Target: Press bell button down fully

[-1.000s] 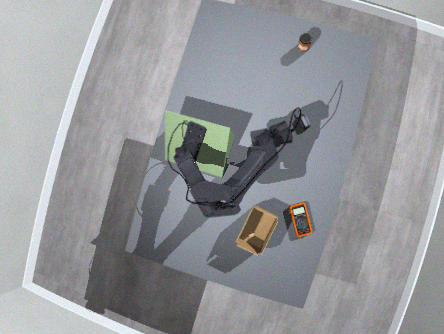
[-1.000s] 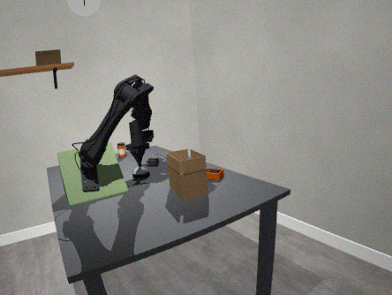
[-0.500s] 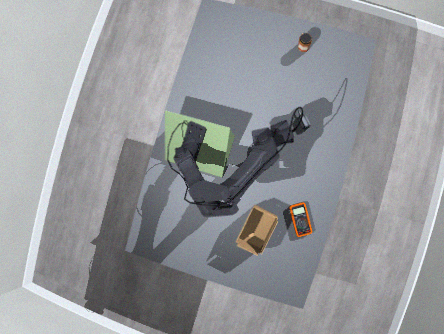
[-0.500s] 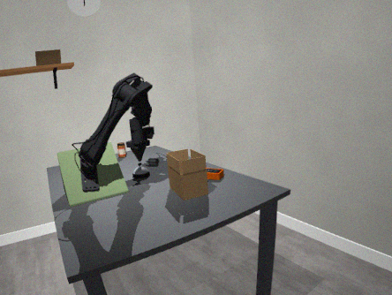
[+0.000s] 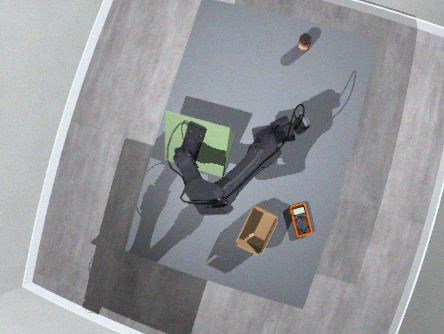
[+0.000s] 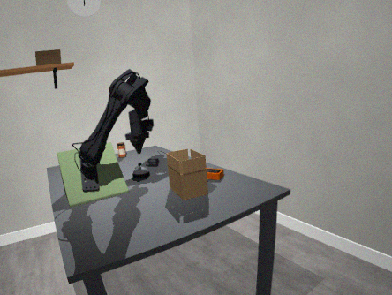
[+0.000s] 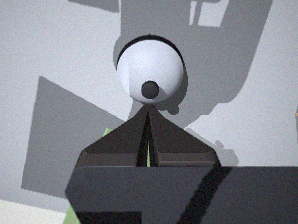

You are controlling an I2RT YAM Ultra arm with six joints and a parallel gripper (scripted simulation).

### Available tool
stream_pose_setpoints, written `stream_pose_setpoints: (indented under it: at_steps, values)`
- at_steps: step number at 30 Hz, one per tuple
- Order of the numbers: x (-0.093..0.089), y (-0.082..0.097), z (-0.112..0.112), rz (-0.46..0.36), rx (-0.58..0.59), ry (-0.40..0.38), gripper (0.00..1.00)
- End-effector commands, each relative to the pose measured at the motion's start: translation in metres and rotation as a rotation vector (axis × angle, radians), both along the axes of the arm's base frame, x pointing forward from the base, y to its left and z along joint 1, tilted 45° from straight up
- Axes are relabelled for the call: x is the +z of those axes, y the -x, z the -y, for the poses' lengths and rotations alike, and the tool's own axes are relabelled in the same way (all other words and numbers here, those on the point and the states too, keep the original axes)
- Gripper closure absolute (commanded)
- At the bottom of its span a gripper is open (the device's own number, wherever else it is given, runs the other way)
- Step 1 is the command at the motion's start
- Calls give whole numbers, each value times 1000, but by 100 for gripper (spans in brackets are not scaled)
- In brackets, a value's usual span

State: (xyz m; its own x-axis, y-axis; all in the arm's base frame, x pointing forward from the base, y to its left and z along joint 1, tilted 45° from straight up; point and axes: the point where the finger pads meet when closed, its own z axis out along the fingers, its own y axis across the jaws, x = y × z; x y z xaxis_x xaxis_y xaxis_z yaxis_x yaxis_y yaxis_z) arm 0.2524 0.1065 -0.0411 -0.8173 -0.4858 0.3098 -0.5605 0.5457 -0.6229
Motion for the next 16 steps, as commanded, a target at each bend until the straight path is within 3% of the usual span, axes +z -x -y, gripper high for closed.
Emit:
stream_pose_setpoints:
  at_steps: [1, 16]
  values:
    - [15, 2, -11, 9, 1, -9, 100]
    - [23, 3, -18, 11, 2, -7, 100]
